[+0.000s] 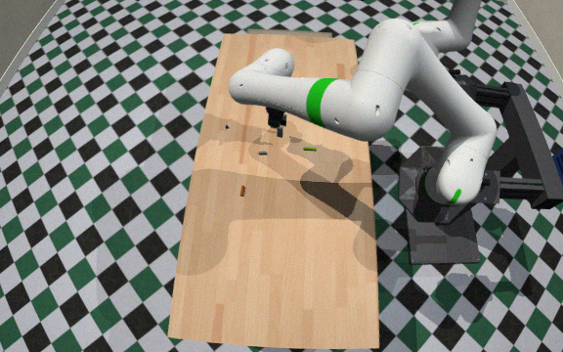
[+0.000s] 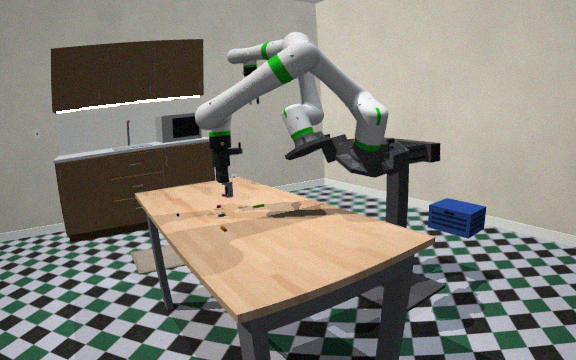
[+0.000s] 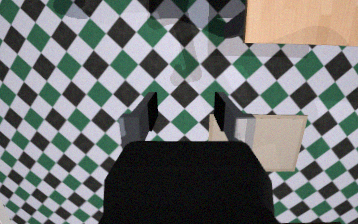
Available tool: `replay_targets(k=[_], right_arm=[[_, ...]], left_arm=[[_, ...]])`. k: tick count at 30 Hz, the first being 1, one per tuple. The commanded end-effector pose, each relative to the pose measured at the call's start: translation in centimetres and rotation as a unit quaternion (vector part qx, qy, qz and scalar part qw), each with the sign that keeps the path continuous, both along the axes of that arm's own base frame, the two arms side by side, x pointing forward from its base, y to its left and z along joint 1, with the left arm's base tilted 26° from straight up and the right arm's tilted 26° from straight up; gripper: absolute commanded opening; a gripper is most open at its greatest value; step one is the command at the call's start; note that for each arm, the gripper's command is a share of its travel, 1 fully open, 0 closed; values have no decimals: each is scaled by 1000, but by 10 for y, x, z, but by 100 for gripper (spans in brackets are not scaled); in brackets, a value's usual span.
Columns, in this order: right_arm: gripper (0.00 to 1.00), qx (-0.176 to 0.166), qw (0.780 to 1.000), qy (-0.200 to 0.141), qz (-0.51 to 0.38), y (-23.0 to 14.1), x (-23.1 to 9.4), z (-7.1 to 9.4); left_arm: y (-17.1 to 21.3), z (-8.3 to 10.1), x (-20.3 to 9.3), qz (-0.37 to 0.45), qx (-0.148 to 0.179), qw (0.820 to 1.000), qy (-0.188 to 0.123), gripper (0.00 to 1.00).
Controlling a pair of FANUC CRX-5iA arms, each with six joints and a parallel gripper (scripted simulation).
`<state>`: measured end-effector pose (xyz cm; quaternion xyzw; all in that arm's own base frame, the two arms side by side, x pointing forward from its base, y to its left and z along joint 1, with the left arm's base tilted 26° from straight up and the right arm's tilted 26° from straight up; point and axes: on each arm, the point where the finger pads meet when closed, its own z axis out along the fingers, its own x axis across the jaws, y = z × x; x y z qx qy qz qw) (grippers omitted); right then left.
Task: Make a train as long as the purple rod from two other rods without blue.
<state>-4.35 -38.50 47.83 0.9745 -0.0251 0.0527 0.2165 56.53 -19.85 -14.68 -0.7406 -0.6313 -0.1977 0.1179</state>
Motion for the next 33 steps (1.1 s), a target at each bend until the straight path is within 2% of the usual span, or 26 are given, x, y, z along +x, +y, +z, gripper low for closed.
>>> replay_targets(k=[1,4,5,12,19,21,22,27,33], right_arm=[[100,-1,1000,0,0,0,0,1],[100,-1,1000,0,0,0,0,1],[100,-1,1000,0,0,0,0,1],[100,-1,1000,0,0,0,0,1],[100,-1,1000,0,0,0,0,1],[100,-1,1000,0,0,0,0,1],[100,-1,1000,0,0,0,0,1],[100,-1,1000,0,0,0,0,1],[100,-1,1000,0,0,0,0,1]], left_arm=[[4,4,4,-74,8,997,38,100],[5,4,4,-87,10,995,45,100],[7,6,6,-127,16,990,64,100],[13,9,12,-217,30,970,106,100],[18,13,19,-309,45,938,149,100],[18,13,19,-309,45,938,149,100],[20,14,22,-346,51,922,166,100],[23,16,27,-404,60,892,193,100],[26,19,34,-476,71,847,227,100]])
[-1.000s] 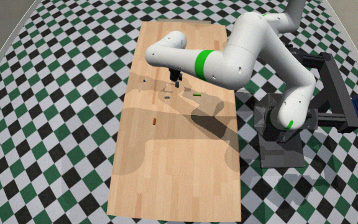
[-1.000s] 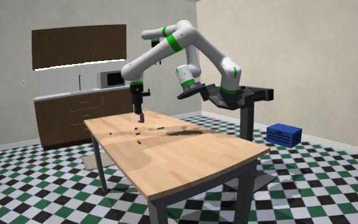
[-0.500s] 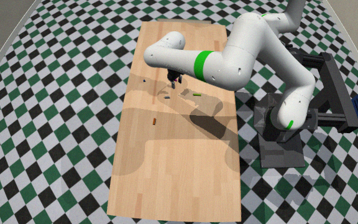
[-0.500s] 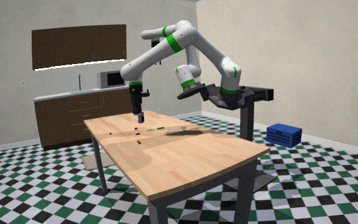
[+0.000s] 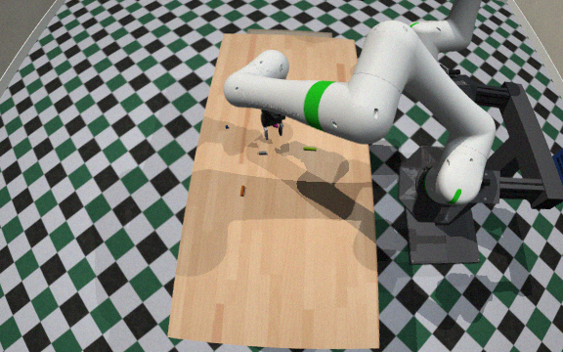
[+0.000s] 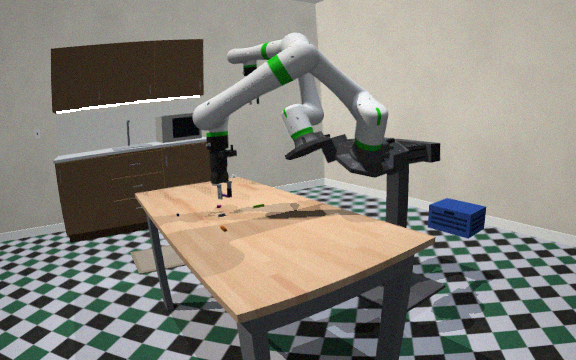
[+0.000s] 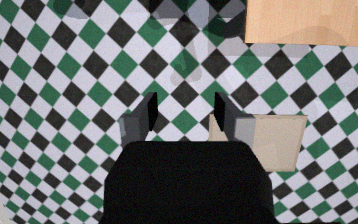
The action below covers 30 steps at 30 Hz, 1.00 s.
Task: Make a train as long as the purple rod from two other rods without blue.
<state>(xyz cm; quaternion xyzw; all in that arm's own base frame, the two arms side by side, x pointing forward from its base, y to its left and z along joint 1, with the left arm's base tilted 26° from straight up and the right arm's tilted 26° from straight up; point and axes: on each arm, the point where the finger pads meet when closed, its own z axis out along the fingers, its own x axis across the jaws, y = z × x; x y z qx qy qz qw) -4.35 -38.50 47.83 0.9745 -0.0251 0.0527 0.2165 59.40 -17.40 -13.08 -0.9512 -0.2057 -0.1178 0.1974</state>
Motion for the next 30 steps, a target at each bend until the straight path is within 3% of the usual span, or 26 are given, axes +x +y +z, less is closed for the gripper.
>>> replay_targets(k=[1,5,6,13,20,22,24,30], right_arm=[[100,-1,1000,0,0,0,0,1],[100,-1,1000,0,0,0,0,1],[100,-1,1000,0,0,0,0,1],[100,-1,1000,0,0,0,0,1],[100,-1,1000,0,0,0,0,1],[100,-1,1000,0,0,0,0,1],[100,-1,1000,0,0,0,0,1],[100,-1,1000,0,0,0,0,1]], left_arm=[[2,3,7,-74,8,997,38,100],[2,4,9,-101,12,993,51,100],[3,5,12,-138,18,988,69,100],[5,7,21,-230,32,966,112,100],[6,9,29,-322,46,933,154,100],[6,9,29,-322,46,933,154,100],[6,10,33,-367,53,912,176,100],[5,10,40,-439,65,872,209,100]])
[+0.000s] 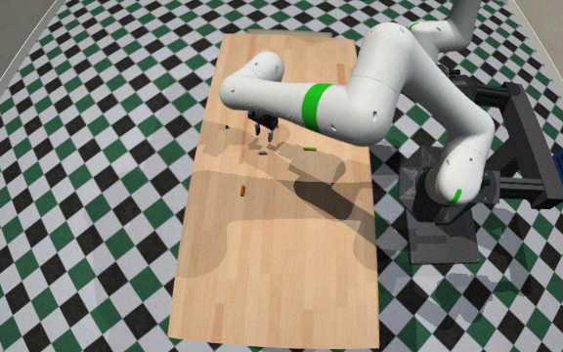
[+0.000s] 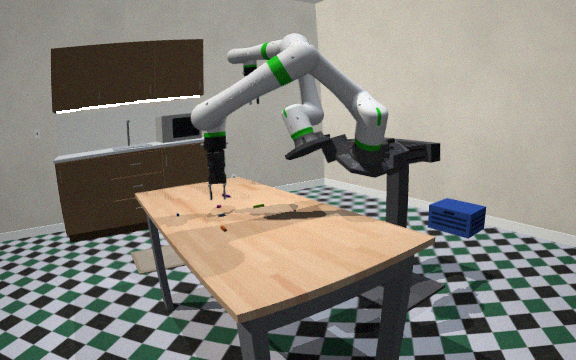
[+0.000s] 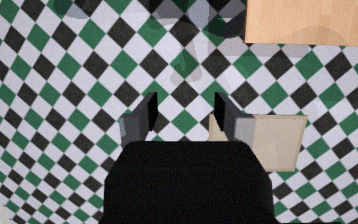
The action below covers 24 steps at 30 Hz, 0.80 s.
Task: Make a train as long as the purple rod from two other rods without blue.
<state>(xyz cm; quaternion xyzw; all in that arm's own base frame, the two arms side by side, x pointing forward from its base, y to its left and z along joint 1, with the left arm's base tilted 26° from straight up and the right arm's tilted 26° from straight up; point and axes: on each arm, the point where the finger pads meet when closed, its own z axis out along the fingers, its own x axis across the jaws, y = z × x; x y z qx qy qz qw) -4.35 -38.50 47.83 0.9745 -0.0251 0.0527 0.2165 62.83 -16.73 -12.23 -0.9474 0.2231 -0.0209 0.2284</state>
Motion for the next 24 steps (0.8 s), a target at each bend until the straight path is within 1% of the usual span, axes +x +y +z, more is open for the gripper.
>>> replay_targets(k=[1,4,7,24], right_arm=[[100,-1,1000,0,0,0,0,1],[100,-1,1000,0,0,0,0,1],[100,-1,1000,0,0,0,0,1],[100,-1,1000,0,0,0,0,1]], left_arm=[[-1,2,7,-74,8,997,38,100],[-2,2,9,-104,12,993,52,100],[-2,2,10,-120,15,991,60,100],[-2,2,11,-126,16,990,63,100]])
